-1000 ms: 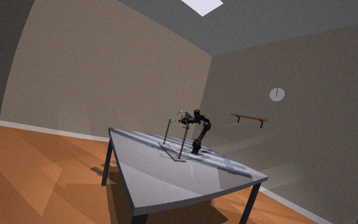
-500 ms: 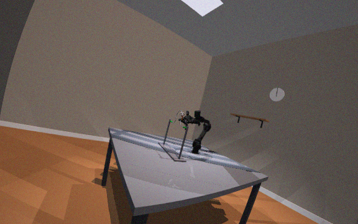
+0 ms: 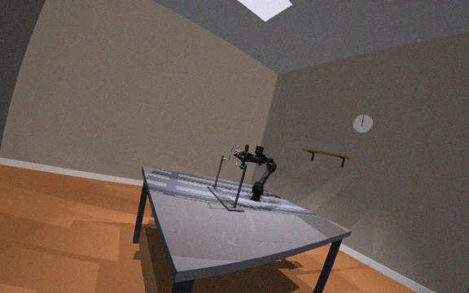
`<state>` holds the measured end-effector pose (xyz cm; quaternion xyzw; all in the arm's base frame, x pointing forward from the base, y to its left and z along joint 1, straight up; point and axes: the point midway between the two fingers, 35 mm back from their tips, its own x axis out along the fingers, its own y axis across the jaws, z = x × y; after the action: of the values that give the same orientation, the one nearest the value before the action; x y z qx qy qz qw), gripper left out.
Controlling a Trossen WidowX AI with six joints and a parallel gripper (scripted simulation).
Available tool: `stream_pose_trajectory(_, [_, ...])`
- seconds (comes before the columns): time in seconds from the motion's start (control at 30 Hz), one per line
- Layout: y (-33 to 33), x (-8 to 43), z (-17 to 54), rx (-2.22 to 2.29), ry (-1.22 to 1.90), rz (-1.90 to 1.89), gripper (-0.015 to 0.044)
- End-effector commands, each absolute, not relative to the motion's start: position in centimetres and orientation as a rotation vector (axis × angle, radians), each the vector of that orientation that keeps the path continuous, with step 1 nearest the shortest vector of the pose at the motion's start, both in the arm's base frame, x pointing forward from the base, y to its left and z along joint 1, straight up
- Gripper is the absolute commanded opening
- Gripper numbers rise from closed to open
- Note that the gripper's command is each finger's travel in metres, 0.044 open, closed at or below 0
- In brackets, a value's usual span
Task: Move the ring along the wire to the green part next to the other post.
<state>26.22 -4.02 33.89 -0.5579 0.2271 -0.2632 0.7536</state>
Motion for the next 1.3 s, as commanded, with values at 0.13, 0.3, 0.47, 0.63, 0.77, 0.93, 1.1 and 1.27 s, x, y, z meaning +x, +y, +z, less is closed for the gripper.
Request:
stream_pose_trajectory(0.13, [-4.3, 26.0, 34.6, -1.353, 0.479, -0.614, -0.0150])
stream_pose_trajectory(0.3, [-4.3, 26.0, 34.9, -1.430, 0.468, -0.632, -0.0150])
stream_pose_trajectory(0.47, [-4.4, 26.0, 35.2, -1.504, 0.457, -0.648, -0.0150])
stream_pose_trajectory(0.63, [-4.4, 26.0, 35.4, -1.569, 0.446, -0.663, -0.0150])
stream_pose_trajectory(0.77, [-4.4, 26.0, 35.5, -1.610, 0.439, -0.672, -0.0150])
stream_pose_trajectory(0.93, [-4.4, 26.0, 35.4, -1.634, 0.435, -0.677, -0.0150])
stream_pose_trajectory(1.1, [-4.6, 26.0, 34.9, -1.657, 0.431, -0.683, -0.0150])
stream_pose_trajectory(1.27, [-4.7, 26.0, 34.2, -1.632, 0.436, -0.677, -0.0150])
